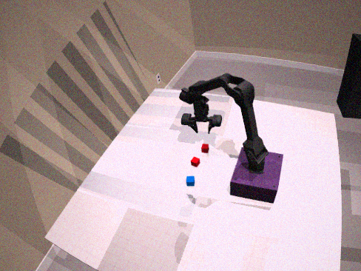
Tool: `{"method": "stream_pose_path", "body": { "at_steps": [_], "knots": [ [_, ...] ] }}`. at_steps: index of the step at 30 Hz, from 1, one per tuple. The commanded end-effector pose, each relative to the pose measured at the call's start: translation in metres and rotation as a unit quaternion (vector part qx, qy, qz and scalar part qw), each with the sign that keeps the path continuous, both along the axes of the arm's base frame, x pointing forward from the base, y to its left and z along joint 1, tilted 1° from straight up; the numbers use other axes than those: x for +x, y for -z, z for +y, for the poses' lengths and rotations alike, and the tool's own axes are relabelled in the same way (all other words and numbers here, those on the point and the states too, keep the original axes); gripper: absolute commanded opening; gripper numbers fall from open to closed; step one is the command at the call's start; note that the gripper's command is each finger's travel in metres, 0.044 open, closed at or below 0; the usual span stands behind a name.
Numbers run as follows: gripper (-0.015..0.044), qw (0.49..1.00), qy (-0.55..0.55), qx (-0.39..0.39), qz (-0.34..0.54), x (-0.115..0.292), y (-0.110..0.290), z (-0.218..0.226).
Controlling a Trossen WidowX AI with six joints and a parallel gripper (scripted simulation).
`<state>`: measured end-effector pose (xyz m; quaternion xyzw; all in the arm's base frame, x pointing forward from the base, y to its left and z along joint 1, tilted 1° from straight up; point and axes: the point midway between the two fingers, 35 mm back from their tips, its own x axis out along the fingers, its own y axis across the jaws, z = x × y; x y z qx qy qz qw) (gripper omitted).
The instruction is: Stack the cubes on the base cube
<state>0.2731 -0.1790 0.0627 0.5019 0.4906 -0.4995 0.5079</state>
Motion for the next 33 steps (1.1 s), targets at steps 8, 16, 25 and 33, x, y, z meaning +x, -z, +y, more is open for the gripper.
{"method": "stream_pose_path", "body": {
  "at_steps": [8,16,25,33],
  "knots": [
    [0.0265,1.000,0.011,0.004,-0.004,-0.001,0.062,-0.002],
    [0.0265,1.000,0.011,0.004,-0.004,-0.001,0.077,-0.002],
    [0.0265,1.000,0.011,0.004,-0.004,0.000,0.088,-0.002],
    [0.0265,1.000,0.011,0.004,-0.004,0.000,0.101,-0.003]
  ]
}}
